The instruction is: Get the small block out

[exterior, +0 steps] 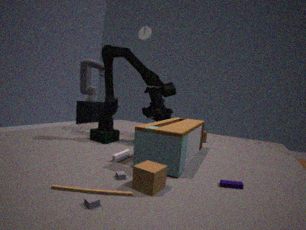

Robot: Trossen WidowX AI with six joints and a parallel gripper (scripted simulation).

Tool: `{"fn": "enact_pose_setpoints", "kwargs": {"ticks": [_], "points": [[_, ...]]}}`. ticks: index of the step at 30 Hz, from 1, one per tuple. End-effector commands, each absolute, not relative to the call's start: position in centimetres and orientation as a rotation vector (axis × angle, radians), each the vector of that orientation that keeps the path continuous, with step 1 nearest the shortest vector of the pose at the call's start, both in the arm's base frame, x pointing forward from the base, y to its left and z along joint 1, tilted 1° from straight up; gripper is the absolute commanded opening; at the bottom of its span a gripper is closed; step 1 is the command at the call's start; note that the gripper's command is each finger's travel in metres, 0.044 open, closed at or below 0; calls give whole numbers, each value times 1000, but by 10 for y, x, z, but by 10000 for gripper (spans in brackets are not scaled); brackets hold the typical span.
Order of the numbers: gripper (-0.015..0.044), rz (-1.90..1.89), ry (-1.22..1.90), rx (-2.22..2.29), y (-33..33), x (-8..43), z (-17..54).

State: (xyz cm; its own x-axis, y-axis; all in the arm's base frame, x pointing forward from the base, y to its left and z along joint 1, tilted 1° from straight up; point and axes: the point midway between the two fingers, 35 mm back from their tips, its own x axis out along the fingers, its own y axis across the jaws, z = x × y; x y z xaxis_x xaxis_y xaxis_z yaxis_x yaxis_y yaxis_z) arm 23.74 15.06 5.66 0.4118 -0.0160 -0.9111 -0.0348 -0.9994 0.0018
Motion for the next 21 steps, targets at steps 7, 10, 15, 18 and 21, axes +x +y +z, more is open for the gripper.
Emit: {"fn": "enact_pose_setpoints", "kwargs": {"ticks": [7, 10, 15, 18, 21], "points": [[285, 1666, 36, -2635, 153, 241, 46], [285, 1666, 36, -2635, 153, 242, 41], [285, 1666, 36, -2635, 154, 243, 33], [285, 1666, 36, -2635, 154, 243, 28], [285, 1666, 36, -2635, 154, 243, 24]]}}
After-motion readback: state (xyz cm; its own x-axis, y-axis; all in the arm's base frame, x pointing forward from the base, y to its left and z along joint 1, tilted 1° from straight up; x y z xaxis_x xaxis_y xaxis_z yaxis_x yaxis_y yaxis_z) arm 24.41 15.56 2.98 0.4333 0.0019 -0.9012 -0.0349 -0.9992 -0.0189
